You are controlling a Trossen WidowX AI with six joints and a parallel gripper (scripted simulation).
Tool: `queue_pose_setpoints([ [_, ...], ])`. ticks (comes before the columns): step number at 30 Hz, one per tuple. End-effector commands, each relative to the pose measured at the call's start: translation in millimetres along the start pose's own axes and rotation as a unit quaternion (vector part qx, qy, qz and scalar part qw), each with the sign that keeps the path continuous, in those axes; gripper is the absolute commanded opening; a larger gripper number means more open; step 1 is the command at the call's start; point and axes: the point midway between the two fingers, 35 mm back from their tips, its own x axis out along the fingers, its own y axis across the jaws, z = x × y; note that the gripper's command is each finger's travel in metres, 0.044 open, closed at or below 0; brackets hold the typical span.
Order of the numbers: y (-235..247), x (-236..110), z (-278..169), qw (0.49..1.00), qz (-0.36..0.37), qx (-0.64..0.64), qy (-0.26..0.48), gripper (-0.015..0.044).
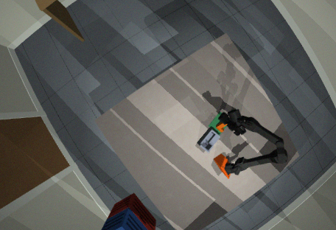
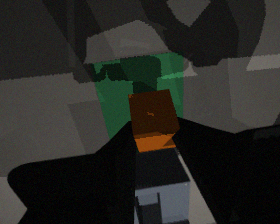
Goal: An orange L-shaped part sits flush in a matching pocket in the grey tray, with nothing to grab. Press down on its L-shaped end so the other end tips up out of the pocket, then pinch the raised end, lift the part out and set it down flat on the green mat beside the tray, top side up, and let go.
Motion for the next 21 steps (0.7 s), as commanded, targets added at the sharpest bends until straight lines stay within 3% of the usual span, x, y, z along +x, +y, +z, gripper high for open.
queue_pose_setpoints([
  [1, 0.0, 6.1, -0.7, 1.0, 0.0, -0.004, -0.001, 0.0],
  [10, -0.7, 6.7, -0.4, 1.0, -0.001, -0.001, -0.001, 0.0],
  [21, 0.6, -0.5, -0.5, 1.0, 0.0, -0.001, 0.001, 0.0289],
])
